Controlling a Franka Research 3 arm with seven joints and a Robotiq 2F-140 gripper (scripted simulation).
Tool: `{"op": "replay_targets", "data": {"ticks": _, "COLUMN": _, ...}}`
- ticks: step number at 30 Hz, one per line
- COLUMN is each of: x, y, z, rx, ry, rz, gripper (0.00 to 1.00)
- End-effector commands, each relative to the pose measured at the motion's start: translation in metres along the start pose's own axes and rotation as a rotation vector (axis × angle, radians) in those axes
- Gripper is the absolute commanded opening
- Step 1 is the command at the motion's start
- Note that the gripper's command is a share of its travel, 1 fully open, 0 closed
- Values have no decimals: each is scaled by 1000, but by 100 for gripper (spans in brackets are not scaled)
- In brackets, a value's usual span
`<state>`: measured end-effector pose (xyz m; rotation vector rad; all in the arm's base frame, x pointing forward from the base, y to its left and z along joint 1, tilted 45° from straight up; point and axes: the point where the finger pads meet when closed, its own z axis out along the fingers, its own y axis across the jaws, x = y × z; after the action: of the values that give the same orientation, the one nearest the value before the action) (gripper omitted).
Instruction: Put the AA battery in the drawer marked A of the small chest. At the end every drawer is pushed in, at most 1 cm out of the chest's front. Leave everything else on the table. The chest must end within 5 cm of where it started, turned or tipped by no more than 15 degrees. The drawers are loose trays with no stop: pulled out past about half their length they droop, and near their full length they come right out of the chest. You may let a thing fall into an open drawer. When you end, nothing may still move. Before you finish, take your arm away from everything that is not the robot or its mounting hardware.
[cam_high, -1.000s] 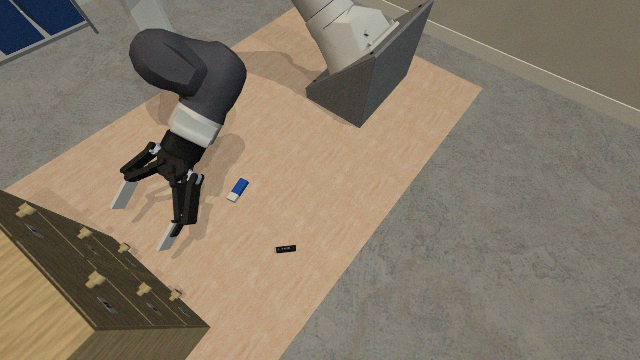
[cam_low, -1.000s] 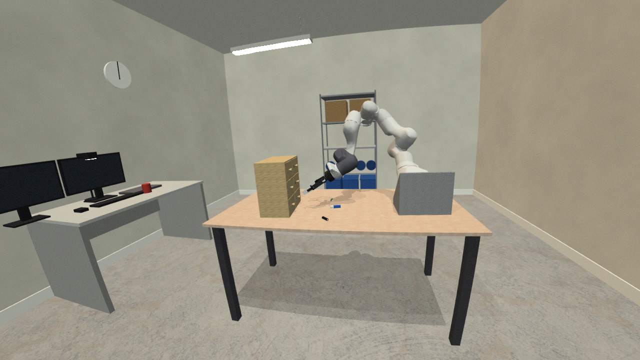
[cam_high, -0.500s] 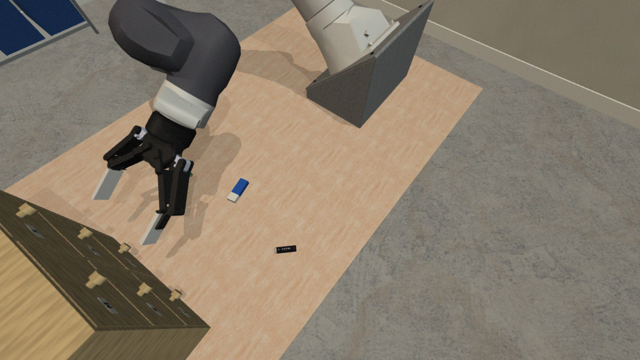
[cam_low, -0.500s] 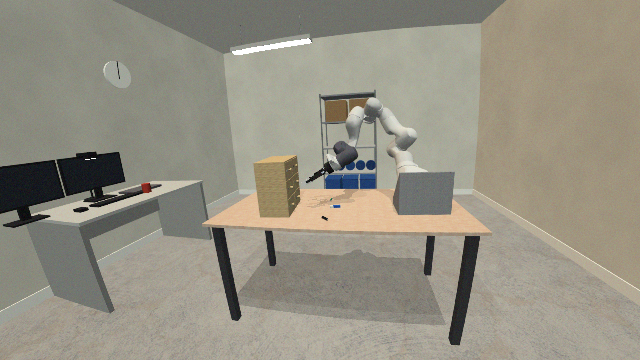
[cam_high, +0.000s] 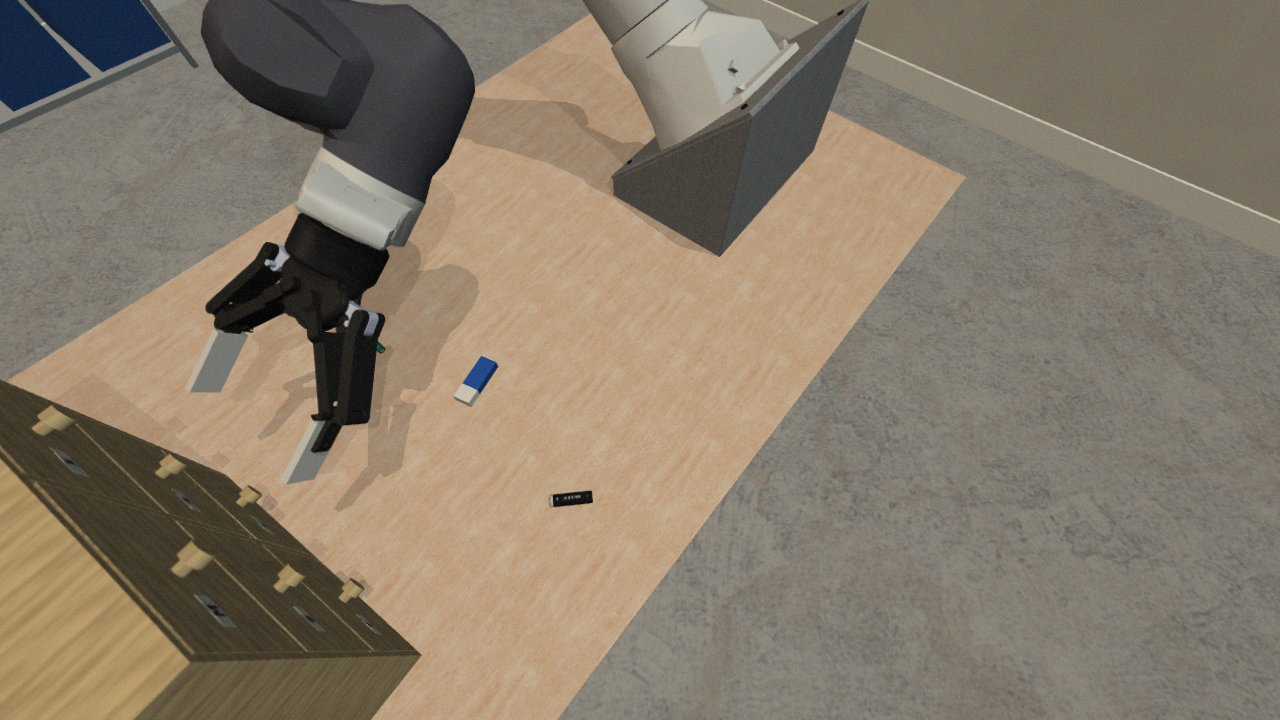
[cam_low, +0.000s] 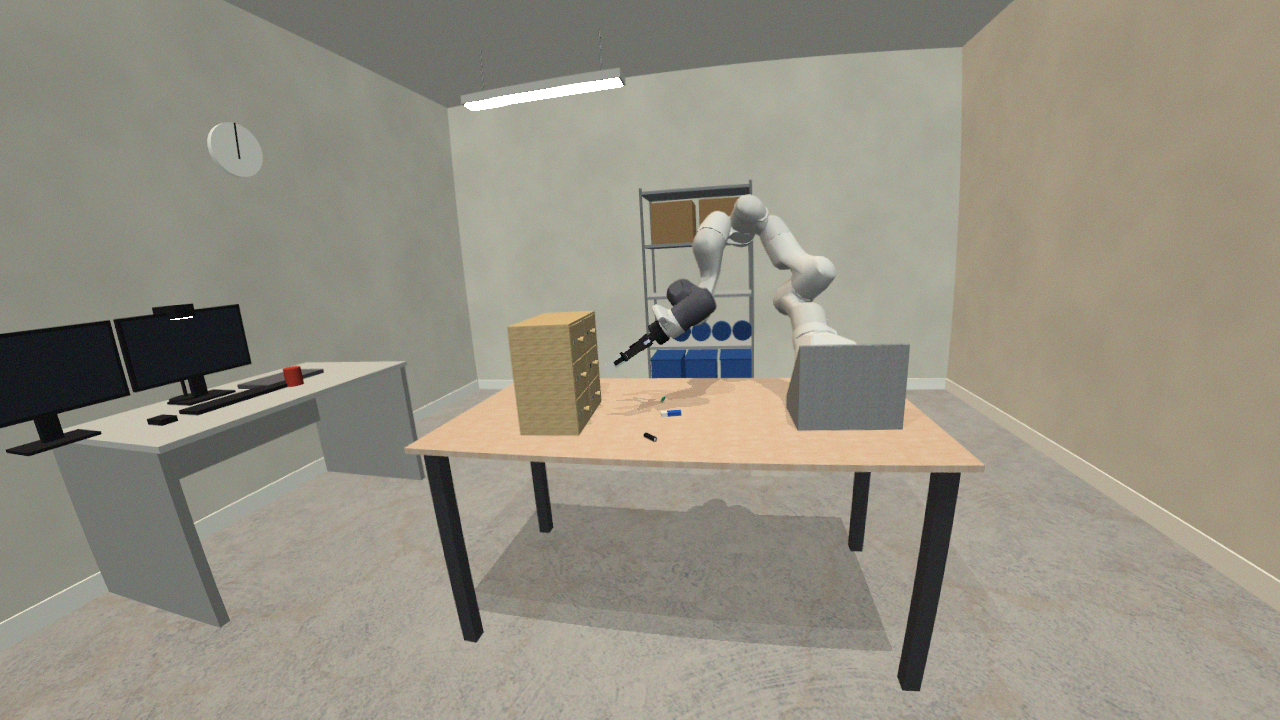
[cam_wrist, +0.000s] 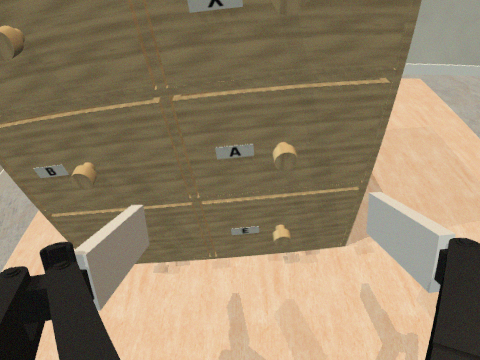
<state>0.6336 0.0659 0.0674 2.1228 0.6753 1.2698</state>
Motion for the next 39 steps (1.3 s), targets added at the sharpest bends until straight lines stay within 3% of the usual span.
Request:
{"op": "replay_targets", "data": {"ticks": 1, "x": -1, "y": -2, "z": -4, "rx": 3, "ry": -40, "rz": -39, "gripper": 100}}
{"op": "replay_targets", "data": {"ticks": 6, "x": 0, "y": -2, "z": -13, "rx": 2, "ry": -103, "rz": -39, "gripper": 100}}
{"op": "replay_targets", "data": {"ticks": 17, "x": 7, "y": -2, "z": -41, "rx": -1, "ry": -315, "rz": -39, "gripper": 100}}
{"op": "replay_targets", "data": {"ticks": 21, "x": 8, "y": -2, "z": -46, "rx": -3, "ry": -353, "rz": -39, "gripper": 100}}
{"op": "replay_targets", "data": {"ticks": 29, "x": 15, "y": -2, "z": -76, "rx": -7, "ry": -570, "rz": -33, "gripper": 100}}
{"op": "replay_targets", "data": {"ticks": 34, "x": 20, "y": -2, "z": -99, "rx": -13, "ry": -683, "rz": 20, "gripper": 100}}
{"op": "replay_targets", "data": {"ticks": 36, "x": 20, "y": -2, "z": -99, "rx": -13, "ry": -683, "rz": 20, "gripper": 100}}
{"op": "replay_targets", "data": {"ticks": 39, "x": 23, "y": -2, "z": -111, "rx": -16, "ry": -774, "rz": 28, "gripper": 100}}
